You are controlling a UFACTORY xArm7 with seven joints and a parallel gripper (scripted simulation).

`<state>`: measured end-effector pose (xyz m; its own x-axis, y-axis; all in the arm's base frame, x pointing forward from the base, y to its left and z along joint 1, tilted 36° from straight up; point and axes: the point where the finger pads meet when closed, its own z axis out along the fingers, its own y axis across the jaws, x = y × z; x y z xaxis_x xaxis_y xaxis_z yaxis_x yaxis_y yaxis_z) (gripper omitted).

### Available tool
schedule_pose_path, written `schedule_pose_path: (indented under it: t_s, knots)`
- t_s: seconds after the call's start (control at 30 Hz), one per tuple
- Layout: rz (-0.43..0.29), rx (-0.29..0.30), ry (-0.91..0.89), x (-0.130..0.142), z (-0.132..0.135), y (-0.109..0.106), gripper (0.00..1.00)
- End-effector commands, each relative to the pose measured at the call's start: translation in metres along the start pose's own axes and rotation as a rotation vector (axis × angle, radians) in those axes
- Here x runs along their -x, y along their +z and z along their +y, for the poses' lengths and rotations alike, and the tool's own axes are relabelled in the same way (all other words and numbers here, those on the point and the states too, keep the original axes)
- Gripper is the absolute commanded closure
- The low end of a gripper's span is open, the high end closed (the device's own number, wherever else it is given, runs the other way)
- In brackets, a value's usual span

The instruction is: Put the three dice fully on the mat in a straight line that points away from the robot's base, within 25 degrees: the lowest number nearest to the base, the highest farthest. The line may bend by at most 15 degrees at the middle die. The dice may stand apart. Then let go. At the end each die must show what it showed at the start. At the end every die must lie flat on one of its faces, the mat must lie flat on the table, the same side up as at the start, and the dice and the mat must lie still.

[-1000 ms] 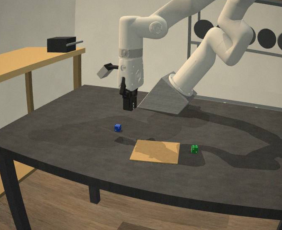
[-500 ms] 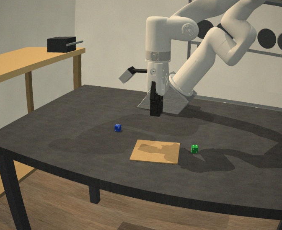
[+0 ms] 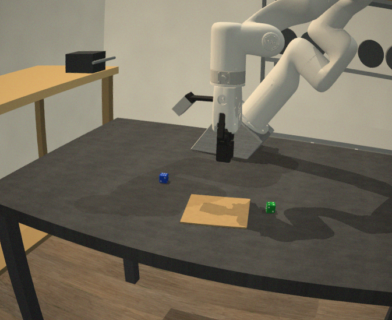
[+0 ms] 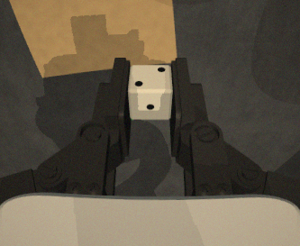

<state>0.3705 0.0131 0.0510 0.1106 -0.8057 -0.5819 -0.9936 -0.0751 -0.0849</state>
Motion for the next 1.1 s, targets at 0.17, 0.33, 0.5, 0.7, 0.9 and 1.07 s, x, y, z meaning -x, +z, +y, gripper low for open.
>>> schedule_pose_path:
  t_s: [0.17, 0.33, 0.5, 0.7, 0.9, 1.07]
  knots:
    - [0.002, -0.004, 0.0, 0.0, -0.002, 0.016, 0.85]
    - [0.002, -0.004, 0.0, 0.0, -0.002, 0.028, 0.85]
    - [0.002, -0.004, 0.0, 0.0, -0.002, 0.052, 0.85]
    - [0.002, -0.004, 0.0, -0.001, -0.003, 0.078, 0.85]
    - [0.002, -0.004, 0.0, -0.001, -0.003, 0.089, 0.85]
    - [0.002, -0.004, 0.0, -0.001, -0.003, 0.094, 0.85]
